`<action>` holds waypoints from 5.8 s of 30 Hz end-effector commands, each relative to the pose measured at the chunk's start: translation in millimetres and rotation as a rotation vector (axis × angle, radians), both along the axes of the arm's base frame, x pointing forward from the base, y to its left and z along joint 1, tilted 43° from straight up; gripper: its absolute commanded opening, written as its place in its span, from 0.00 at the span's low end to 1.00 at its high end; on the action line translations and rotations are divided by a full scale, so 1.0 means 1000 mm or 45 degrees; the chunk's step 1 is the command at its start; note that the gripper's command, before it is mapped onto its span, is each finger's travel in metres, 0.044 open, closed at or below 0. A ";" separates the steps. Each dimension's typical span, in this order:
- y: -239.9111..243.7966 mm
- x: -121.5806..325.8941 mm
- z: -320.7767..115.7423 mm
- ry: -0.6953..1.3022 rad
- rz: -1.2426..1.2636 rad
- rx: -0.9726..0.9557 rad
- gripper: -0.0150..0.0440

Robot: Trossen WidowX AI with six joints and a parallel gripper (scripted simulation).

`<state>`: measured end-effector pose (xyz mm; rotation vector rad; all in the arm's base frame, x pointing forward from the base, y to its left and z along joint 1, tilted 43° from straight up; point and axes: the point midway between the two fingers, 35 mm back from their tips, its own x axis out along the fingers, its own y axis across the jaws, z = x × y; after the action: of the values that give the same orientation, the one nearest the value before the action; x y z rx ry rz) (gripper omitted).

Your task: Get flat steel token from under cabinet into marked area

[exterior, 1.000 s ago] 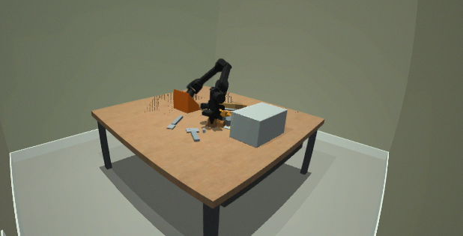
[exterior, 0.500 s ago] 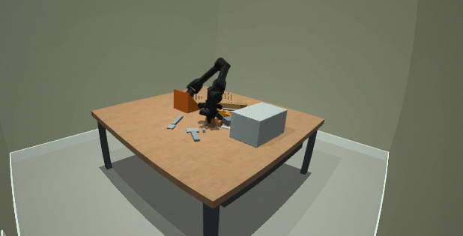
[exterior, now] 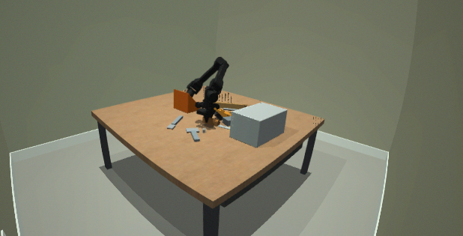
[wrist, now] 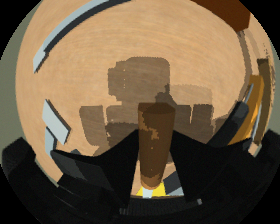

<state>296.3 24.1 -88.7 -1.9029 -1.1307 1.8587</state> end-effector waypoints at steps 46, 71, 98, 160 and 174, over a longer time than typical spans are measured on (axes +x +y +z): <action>-0.026 -0.058 -0.013 0.005 -0.003 -0.002 0.25; -0.028 -0.060 -0.014 0.006 0.001 0.000 0.71; -0.027 -0.060 -0.014 0.002 0.004 0.001 0.25; -0.002 0.018 -0.003 0.000 0.002 0.003 0.25; 0.004 0.034 -0.001 -0.001 0.002 0.003 0.25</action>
<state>325.1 26.5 -90.3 -1.8980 -1.1353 1.8571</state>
